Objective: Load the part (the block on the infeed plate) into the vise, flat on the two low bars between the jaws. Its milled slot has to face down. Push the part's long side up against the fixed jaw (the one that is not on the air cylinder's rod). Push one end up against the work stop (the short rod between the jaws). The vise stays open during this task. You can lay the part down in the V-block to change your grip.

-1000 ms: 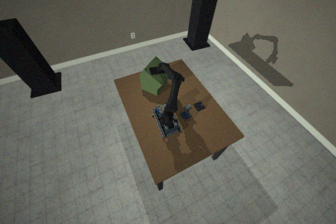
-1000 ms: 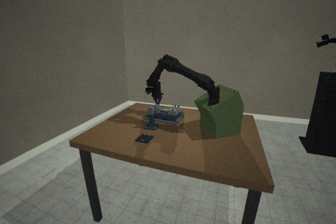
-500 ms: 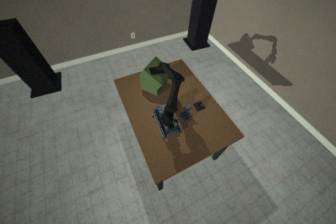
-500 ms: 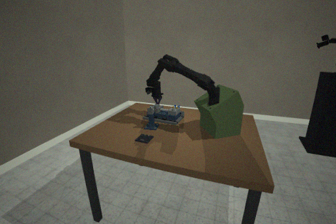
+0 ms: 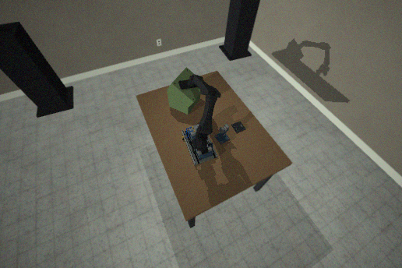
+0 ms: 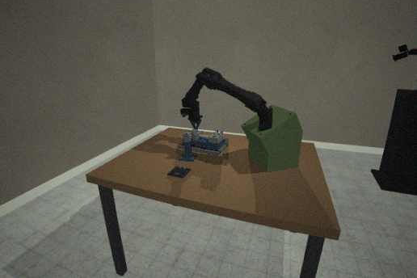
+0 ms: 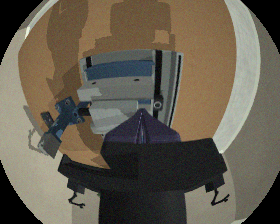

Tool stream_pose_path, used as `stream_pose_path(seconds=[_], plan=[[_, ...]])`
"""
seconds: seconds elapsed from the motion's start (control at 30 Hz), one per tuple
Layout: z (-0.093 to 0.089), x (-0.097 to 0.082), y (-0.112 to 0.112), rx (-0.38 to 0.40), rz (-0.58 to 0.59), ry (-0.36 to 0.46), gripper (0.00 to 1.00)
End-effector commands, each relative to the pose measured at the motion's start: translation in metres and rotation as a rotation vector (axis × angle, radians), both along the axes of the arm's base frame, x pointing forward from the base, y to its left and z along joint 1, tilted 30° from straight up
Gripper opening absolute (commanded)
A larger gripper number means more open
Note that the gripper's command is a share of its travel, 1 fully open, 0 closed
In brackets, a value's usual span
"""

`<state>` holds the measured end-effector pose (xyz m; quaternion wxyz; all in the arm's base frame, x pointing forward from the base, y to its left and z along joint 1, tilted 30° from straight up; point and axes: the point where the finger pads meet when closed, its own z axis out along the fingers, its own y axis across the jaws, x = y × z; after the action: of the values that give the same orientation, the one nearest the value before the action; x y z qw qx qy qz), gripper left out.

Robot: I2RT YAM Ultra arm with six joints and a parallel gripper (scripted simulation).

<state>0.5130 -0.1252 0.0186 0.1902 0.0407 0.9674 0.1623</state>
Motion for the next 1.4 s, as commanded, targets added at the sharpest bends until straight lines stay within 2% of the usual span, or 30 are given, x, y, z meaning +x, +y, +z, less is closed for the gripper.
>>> stream_pose_path(seconds=[0.0,0.83,1.0,1.1,1.13,1.17,1.2,1.33,1.37], plan=[[0.019,0.002,-0.003,-0.009,-0.01,-0.042,0.0],[0.019,0.001,-0.006,-0.01,-0.012,-0.043,0.0],[0.031,0.01,-0.014,-0.027,-0.009,-0.082,0.0],[0.029,0.006,-0.016,-0.019,-0.009,-0.063,0.0],[0.024,0.005,-0.018,-0.015,-0.009,-0.053,0.0],[0.011,0.003,-0.019,-0.006,-0.009,-0.032,0.0],[0.008,0.003,-0.02,-0.004,-0.009,-0.028,0.0],[0.006,0.003,-0.027,-0.004,-0.01,-0.028,0.0],[0.015,0.004,-0.03,-0.012,-0.009,-0.046,0.0]])
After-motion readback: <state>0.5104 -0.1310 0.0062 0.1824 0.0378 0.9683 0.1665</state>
